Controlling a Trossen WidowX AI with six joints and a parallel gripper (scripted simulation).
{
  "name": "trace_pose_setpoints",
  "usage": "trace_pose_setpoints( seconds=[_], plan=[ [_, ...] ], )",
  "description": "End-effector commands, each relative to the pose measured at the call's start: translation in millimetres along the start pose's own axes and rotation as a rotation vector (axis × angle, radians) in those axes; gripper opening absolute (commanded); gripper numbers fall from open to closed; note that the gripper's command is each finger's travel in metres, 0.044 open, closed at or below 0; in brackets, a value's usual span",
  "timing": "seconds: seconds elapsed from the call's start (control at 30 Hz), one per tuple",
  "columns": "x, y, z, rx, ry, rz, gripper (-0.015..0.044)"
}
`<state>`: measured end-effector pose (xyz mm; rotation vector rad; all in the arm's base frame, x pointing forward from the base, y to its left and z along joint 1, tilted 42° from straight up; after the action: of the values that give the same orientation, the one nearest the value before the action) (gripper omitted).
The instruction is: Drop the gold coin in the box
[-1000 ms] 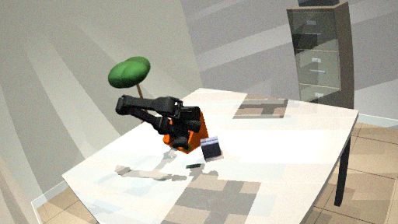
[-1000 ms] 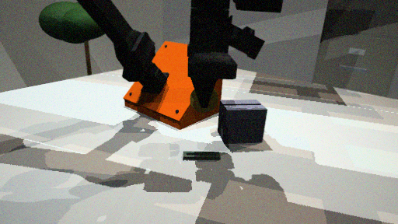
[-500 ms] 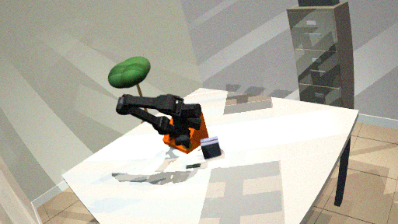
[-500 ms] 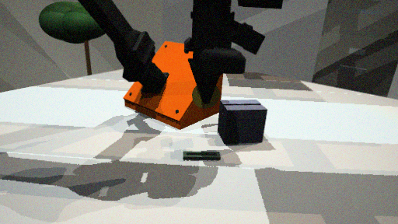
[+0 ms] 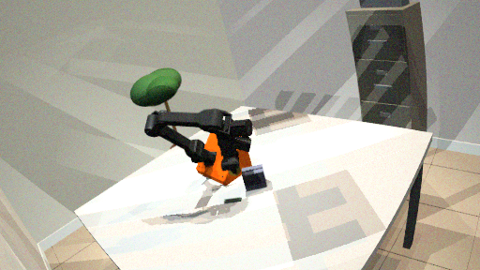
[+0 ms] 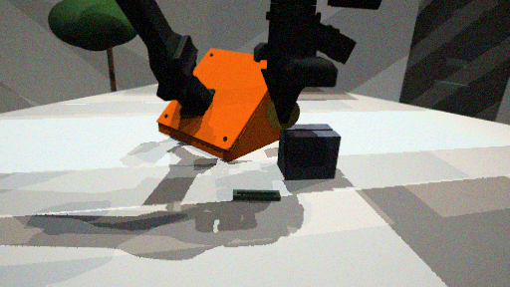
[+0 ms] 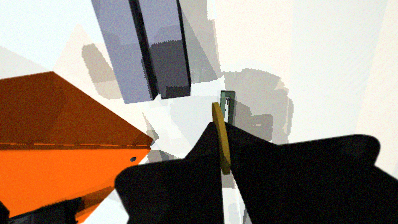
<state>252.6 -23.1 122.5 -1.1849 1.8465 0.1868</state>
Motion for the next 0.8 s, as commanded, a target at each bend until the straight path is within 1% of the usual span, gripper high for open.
trace_pose_setpoints(
  seconds=[0.0, 0.77],
  plan=[
    [-2, 2, 10, 0.004, -0.010, -0.002, 0.0000],
    [-1, 30, 64, 0.015, -0.004, -0.005, 0.0000]
  ],
)
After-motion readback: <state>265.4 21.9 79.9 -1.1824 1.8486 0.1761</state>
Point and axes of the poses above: the point midway between the two fingers, 35 mm back from their tips, its own x axis out along the fingers, its own y axis across the jaws, z = x × y, the point moved 4 cm from there along -x, back along the fingers, and after that the axes turned 12 degrees about -x, right-handed, at the moved point
